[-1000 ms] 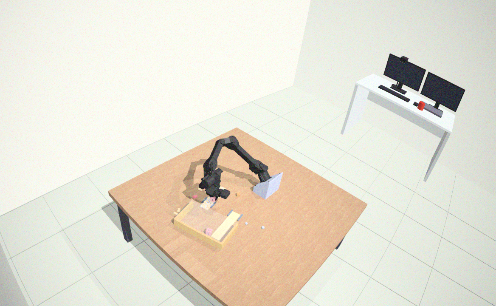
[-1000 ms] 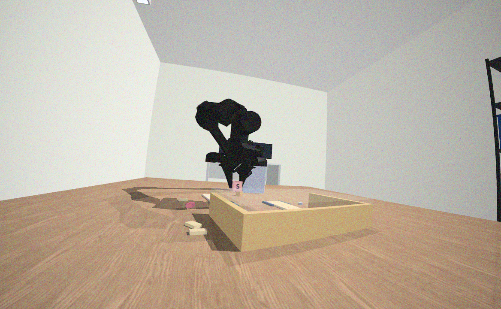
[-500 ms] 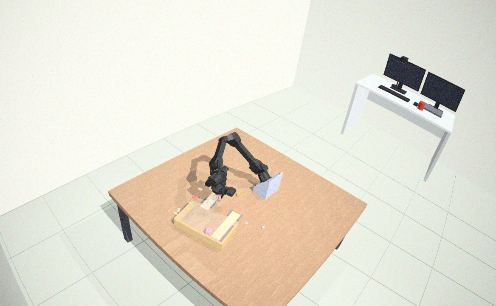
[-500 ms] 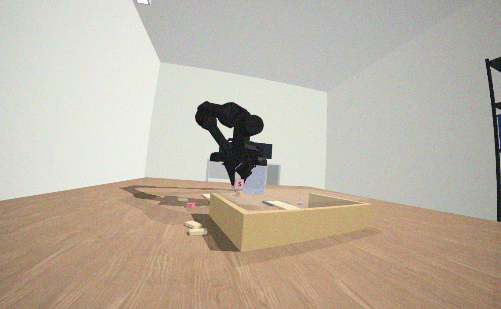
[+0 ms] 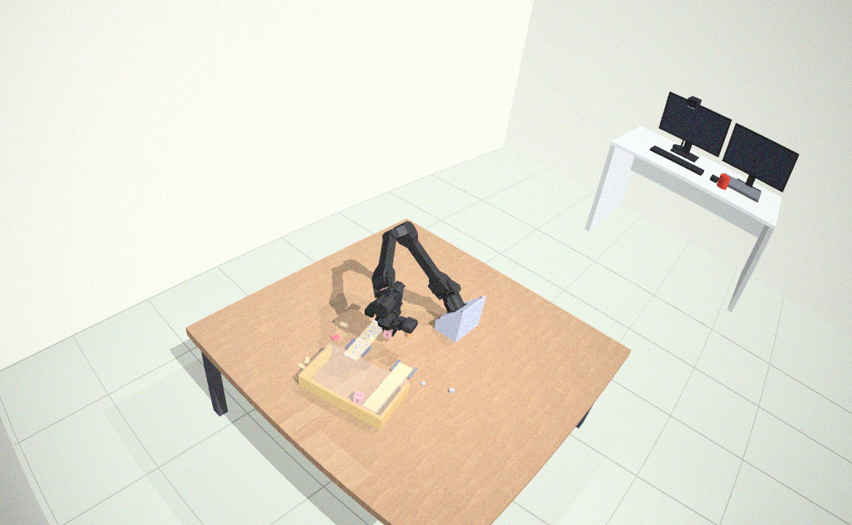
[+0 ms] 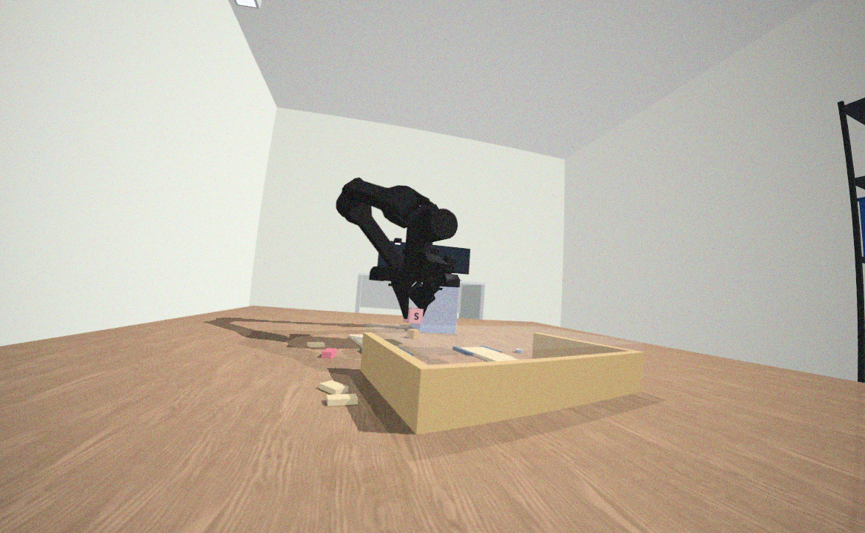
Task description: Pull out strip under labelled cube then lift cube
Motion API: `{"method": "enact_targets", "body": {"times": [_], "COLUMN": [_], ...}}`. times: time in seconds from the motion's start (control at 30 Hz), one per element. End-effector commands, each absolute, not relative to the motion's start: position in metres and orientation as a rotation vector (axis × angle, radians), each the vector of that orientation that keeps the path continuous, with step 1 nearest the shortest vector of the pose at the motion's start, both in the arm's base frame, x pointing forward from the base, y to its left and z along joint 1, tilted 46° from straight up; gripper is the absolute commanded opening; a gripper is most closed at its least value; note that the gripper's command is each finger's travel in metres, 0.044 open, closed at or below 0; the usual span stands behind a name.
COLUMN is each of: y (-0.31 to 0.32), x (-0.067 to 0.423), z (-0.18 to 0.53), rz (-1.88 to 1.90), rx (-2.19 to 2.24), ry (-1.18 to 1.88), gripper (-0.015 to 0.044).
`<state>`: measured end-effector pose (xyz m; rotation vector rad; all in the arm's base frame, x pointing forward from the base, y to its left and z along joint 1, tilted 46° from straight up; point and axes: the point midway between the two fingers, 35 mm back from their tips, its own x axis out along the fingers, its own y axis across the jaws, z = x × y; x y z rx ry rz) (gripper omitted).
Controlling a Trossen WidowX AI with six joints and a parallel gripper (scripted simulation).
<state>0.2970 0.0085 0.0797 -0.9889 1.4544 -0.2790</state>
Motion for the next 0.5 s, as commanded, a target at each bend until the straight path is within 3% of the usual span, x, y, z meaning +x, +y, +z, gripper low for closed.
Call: {"method": "enact_targets", "body": {"times": [0.0,0.47], "y": [0.011,0.034], "x": [0.292,0.286], "z": [0.081,0.104], "rz": [-0.280,-0.279], "rx": [-0.977,-0.976], "ry": [1.449,1.450], "gripper": [0.0000,0.0000]}}
